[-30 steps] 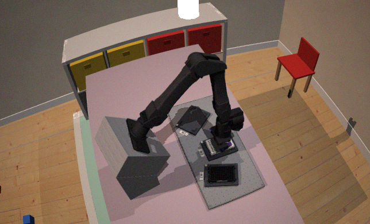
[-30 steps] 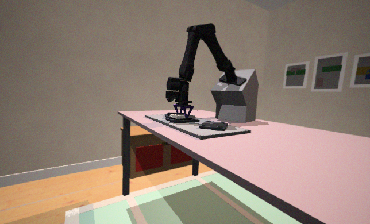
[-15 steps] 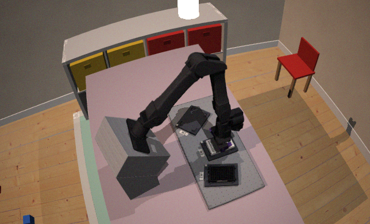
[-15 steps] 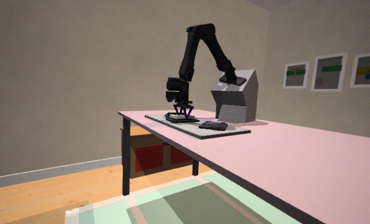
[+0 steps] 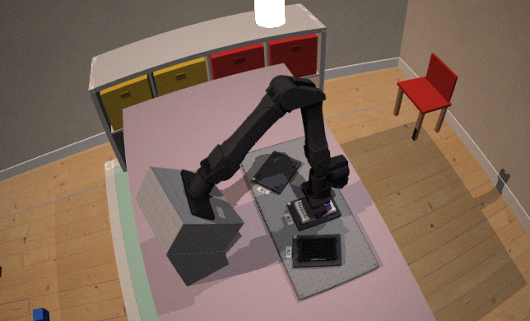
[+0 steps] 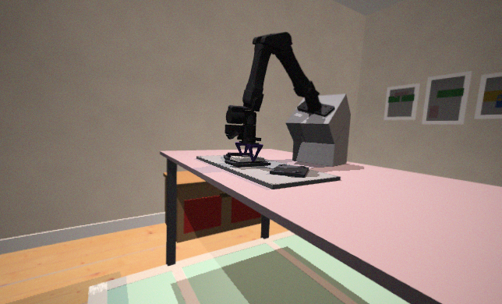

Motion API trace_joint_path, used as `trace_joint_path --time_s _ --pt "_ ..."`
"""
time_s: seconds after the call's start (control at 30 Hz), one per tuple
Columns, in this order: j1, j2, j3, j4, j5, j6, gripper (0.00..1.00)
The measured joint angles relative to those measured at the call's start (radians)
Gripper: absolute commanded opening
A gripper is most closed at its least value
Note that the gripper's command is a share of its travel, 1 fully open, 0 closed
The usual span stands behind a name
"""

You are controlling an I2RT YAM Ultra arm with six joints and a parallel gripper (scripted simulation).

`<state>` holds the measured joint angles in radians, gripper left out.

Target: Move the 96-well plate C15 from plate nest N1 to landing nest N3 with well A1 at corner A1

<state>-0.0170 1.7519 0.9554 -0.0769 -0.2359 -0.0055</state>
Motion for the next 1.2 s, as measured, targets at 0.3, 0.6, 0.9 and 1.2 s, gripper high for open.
trace_joint_path --time_s 0.3,0.6,0.9,1.2 --pt "0.002 0.005 0.0 0.003 0.001 0.001 0.0" --pt "0.002 0.01 0.0 0.007 0.002 0.002 0.0" --pt "0.004 0.014 0.005 0.009 0.003 0.002 0.0" --pt "0.004 0.014 0.004 0.009 0.003 0.002 0.0"
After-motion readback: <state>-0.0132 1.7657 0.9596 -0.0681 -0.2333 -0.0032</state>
